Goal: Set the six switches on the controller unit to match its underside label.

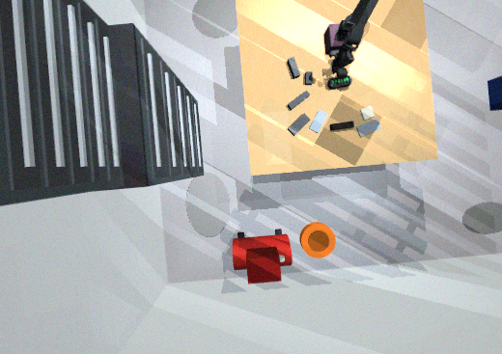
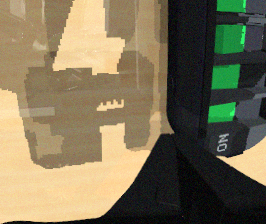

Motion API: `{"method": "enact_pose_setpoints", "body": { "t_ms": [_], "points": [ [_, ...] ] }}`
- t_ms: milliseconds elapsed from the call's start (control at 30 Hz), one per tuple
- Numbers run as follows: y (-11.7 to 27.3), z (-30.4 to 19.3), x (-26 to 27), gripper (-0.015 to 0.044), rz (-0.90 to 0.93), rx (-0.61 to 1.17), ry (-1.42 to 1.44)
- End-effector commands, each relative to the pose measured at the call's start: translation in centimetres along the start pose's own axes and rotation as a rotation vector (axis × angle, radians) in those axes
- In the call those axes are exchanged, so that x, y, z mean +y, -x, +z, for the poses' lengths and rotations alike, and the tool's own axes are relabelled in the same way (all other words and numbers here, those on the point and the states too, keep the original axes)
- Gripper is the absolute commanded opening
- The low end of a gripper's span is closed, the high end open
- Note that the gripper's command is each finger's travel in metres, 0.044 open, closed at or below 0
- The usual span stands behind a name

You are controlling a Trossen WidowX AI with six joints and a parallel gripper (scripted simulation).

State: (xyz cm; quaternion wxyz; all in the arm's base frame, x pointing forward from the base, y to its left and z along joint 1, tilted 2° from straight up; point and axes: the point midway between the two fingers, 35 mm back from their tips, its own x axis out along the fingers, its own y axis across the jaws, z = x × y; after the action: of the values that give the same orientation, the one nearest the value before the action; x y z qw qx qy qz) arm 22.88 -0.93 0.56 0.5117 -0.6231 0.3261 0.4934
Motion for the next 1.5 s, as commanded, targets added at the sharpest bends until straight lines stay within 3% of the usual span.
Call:
{"method": "enact_pose_setpoints", "body": {
  "t_ms": [0, 300, 867, 1467],
  "points": [
    [0.0, 0.0, 0.0, 0.0, 0.0, 0.0, 0.0],
    [0.0, 0.0, 0.0, 0.0, 0.0, 0.0, 0.0],
    [1.6, -1.0, -6.7, 0.044, 0.268, -0.175, -0.025],
    [-0.5, -1.0, -6.2, 0.044, 0.275, -0.177, -0.024]
  ]
}}
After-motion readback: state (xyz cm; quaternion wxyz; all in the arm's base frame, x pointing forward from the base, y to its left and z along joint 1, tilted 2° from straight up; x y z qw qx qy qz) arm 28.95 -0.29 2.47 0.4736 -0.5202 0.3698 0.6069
